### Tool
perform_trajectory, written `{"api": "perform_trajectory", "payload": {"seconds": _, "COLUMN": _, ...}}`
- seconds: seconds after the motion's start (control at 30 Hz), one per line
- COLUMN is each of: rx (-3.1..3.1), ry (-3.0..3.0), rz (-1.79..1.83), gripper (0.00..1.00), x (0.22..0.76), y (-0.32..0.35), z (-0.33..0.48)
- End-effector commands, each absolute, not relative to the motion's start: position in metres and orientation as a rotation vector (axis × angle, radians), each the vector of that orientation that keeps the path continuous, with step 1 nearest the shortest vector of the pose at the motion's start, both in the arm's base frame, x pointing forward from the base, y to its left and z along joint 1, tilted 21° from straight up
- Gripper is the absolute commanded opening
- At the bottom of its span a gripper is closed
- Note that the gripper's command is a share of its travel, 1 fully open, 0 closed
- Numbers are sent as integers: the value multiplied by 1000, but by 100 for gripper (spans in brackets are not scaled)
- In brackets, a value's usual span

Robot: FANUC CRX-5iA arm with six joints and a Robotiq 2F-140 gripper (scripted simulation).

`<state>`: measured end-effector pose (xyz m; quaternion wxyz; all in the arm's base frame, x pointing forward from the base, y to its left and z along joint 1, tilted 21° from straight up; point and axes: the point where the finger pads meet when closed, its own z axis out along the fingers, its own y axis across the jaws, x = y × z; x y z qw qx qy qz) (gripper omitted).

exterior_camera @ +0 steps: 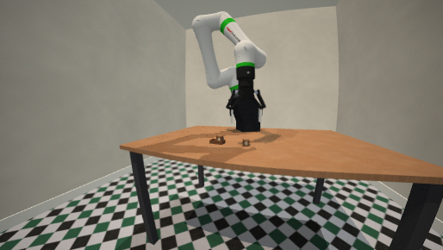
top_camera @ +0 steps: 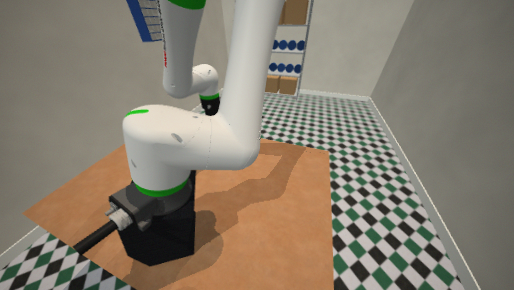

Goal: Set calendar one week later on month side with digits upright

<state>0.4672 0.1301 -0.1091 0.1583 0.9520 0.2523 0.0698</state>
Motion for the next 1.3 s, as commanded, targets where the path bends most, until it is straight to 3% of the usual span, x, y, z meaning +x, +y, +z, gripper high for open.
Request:
{"api": "perform_trajectory", "payload": {"seconds": 0.0, "rx": 2758, "ry": 528, "rz": 261, "gripper": 100, "x": 467, "y": 130, "z": -109}}
{"api": "perform_trajectory", "payload": {"seconds": 1.27, "rx": 2702, "ry": -1150, "rz": 492, "gripper": 100, "x": 468, "y": 129, "z": -112}}
